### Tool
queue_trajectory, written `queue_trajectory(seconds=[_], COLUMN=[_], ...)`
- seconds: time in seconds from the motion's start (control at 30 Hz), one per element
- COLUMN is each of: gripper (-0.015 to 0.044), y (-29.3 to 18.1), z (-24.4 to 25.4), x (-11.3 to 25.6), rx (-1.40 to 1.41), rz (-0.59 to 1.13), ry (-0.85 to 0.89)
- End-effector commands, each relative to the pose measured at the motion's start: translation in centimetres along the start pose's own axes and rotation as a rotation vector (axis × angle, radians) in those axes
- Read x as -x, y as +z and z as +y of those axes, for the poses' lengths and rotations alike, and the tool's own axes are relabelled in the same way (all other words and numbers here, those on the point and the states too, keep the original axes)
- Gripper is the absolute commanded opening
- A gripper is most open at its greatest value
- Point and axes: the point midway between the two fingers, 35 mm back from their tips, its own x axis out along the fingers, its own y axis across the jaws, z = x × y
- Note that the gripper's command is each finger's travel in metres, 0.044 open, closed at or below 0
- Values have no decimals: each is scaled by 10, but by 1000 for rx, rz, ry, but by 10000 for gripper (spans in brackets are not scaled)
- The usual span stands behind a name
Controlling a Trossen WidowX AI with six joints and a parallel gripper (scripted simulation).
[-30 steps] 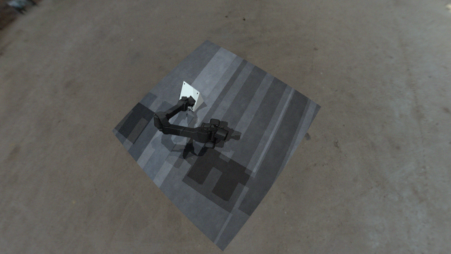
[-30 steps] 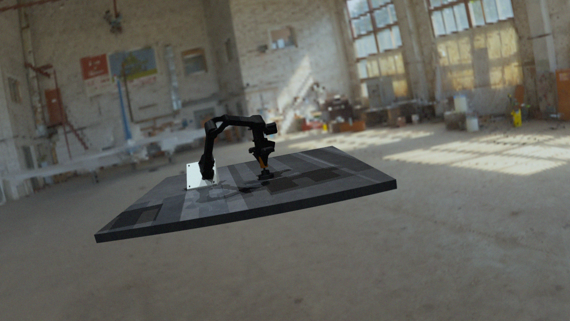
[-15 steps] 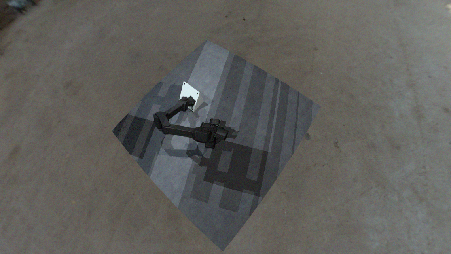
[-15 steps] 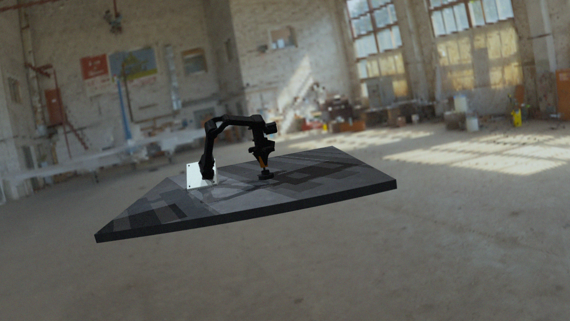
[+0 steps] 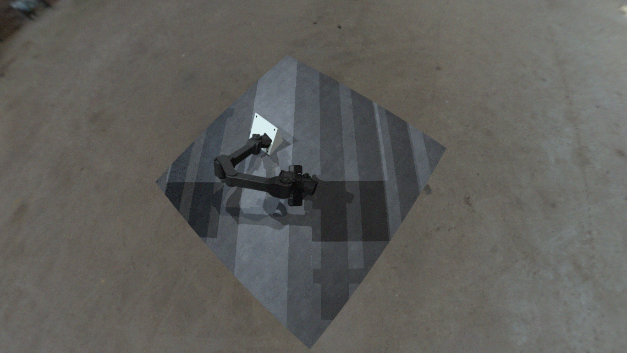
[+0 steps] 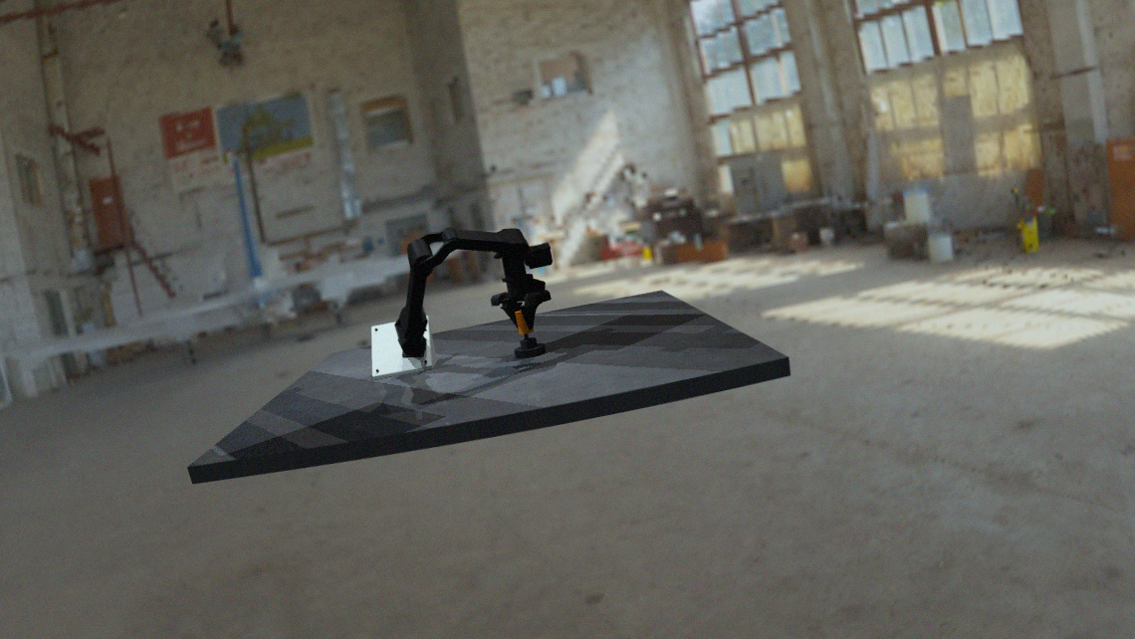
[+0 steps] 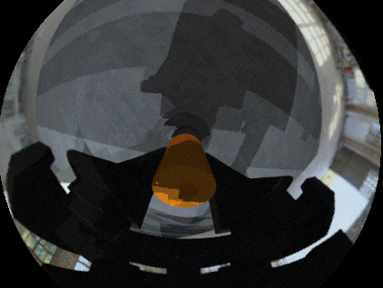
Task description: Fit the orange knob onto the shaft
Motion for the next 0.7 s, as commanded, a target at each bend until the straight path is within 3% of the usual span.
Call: queue_trajectory(seconds=[0.0,0.67], gripper=[0,0], y=[1,-1], z=[0,0], x=[-1,3], rx=[6,59], rz=[-3,-3], ry=[-2,-2])
